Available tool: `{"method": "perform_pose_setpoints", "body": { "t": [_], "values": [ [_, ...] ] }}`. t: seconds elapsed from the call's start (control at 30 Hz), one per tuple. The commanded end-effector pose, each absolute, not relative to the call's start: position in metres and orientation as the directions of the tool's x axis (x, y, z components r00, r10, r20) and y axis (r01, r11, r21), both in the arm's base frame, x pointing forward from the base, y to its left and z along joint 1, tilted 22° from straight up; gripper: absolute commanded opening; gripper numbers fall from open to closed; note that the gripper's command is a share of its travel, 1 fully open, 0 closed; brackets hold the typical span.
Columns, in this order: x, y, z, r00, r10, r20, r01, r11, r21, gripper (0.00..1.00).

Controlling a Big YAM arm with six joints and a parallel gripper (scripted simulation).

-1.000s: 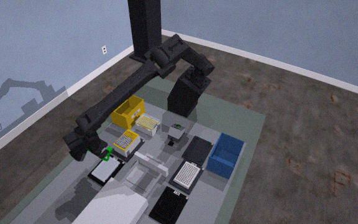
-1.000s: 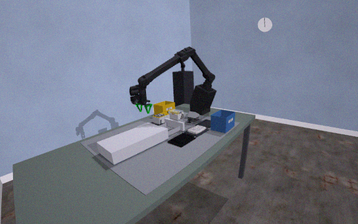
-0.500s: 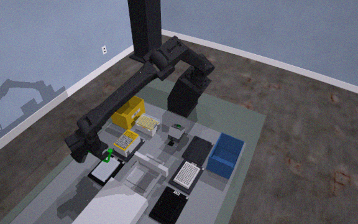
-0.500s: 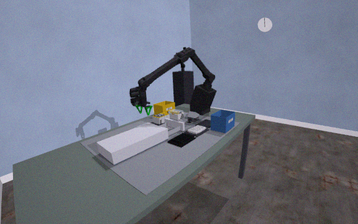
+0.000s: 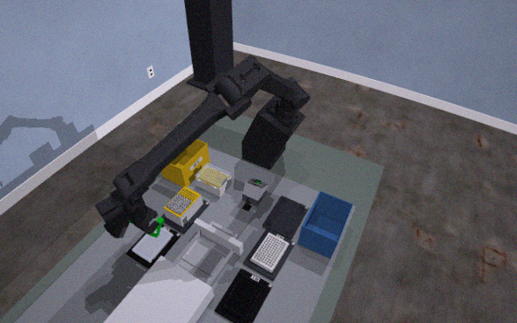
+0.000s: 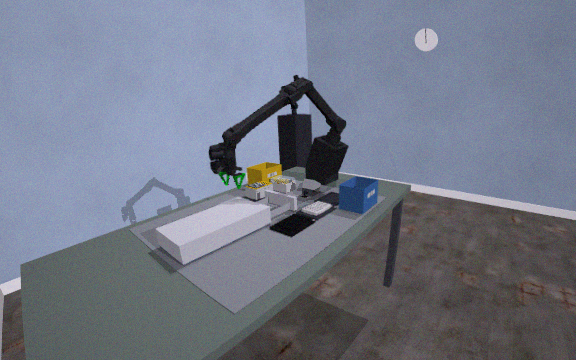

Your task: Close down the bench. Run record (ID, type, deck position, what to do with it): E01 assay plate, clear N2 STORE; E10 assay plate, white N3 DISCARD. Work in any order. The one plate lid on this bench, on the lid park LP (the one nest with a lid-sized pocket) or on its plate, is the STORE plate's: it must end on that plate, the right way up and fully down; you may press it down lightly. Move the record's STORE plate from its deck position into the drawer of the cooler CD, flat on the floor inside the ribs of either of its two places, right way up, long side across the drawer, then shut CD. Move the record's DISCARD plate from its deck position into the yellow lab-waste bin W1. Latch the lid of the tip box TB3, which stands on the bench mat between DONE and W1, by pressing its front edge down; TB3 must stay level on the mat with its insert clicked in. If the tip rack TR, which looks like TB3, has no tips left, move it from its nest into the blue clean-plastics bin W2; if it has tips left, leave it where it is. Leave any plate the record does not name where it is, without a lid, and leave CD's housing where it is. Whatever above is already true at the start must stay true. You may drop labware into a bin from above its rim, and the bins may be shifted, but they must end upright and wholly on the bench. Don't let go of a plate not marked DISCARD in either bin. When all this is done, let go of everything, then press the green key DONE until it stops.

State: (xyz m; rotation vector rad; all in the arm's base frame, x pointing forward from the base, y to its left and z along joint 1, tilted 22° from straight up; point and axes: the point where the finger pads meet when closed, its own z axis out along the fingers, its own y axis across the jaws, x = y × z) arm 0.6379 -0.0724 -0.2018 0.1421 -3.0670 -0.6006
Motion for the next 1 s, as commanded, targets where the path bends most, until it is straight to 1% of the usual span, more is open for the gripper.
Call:
{"method": "perform_pose_setpoints", "body": {
  "t": [0.0, 0.07, 0.23, 0.6, 0.97],
  "values": [
    [0.656, -0.074, -0.192, -0.996, -0.081, -0.044, -0.091, 0.926, 0.367, 1.0],
    [0.66, -0.069, -0.189, -0.994, -0.088, -0.057, -0.103, 0.926, 0.364, 1.0],
    [0.65, -0.073, -0.204, -0.997, -0.079, -0.025, -0.083, 0.924, 0.374, 1.0],
    [0.667, -0.069, -0.204, -0.994, -0.079, -0.07, -0.099, 0.927, 0.361, 1.0],
    [0.662, -0.06, -0.223, -0.995, -0.084, -0.054, -0.098, 0.925, 0.366, 1.0]
  ]
}}
